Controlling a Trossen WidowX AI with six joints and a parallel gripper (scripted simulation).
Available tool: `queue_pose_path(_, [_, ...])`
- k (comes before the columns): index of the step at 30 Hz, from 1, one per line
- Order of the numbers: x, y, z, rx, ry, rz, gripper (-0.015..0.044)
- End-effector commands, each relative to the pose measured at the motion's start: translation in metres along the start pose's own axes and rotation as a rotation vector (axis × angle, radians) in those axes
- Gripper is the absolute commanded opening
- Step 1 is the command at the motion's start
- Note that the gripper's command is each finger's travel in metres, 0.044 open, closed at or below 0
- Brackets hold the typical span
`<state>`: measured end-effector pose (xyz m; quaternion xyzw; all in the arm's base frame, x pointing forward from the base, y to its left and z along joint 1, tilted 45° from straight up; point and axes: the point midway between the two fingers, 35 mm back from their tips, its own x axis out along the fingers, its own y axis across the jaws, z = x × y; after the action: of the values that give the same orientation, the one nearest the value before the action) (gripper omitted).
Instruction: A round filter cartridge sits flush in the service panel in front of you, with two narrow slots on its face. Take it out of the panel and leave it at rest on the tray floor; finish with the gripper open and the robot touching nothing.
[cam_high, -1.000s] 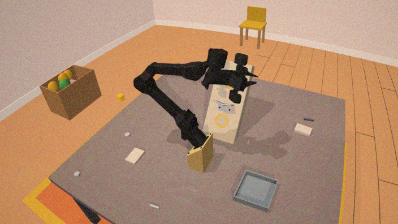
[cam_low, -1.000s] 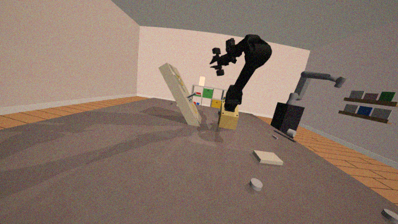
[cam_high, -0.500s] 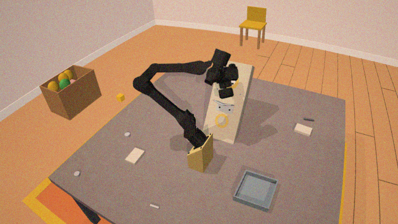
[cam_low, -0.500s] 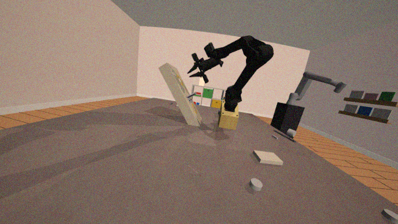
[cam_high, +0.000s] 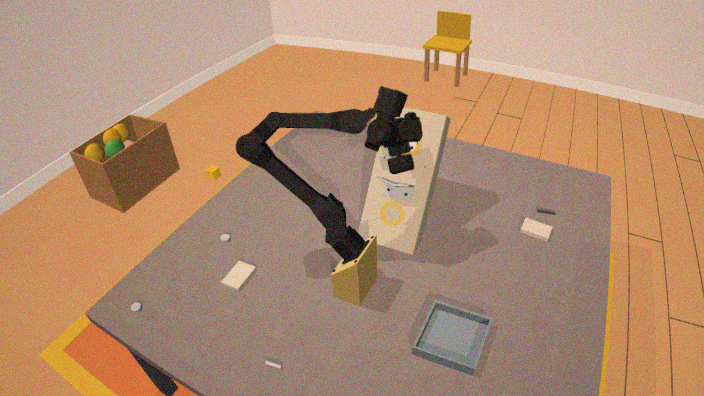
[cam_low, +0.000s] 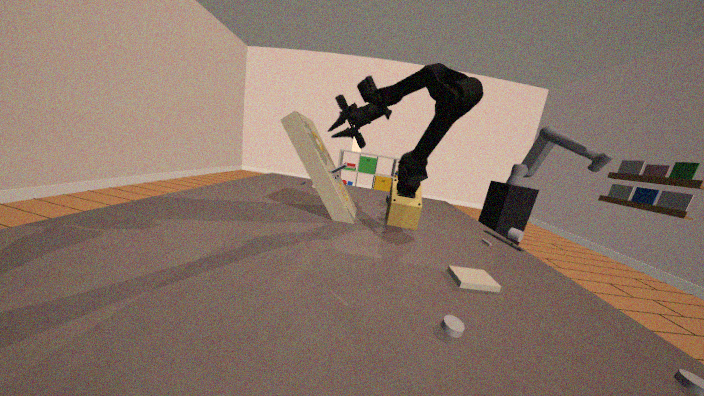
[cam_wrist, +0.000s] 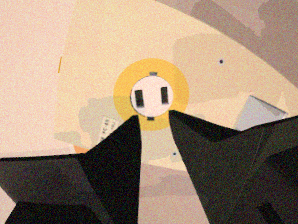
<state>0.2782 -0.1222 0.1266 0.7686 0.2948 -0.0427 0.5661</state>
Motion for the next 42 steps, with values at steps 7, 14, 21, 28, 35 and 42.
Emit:
queue_pose_path(7, [0.016, -0.004, 0.001, 0.014, -0.002, -0.012, 0.0103])
queue_pose_path(14, [0.028, -0.004, 0.001, 0.014, -0.002, -0.01, 0.0103])
queue_pose_path(21, [0.039, -0.003, -0.001, 0.015, -0.001, -0.005, 0.0103])
queue_pose_path(28, [0.046, -0.003, -0.002, 0.016, 0.0, 0.001, 0.0103])
queue_pose_path(35, [0.046, -0.006, -0.002, 0.016, 0.0, 0.001, 0.0103])
queue_pose_path(42, [0.046, -0.005, -0.001, 0.016, 0.0, 0.001, 0.0103])
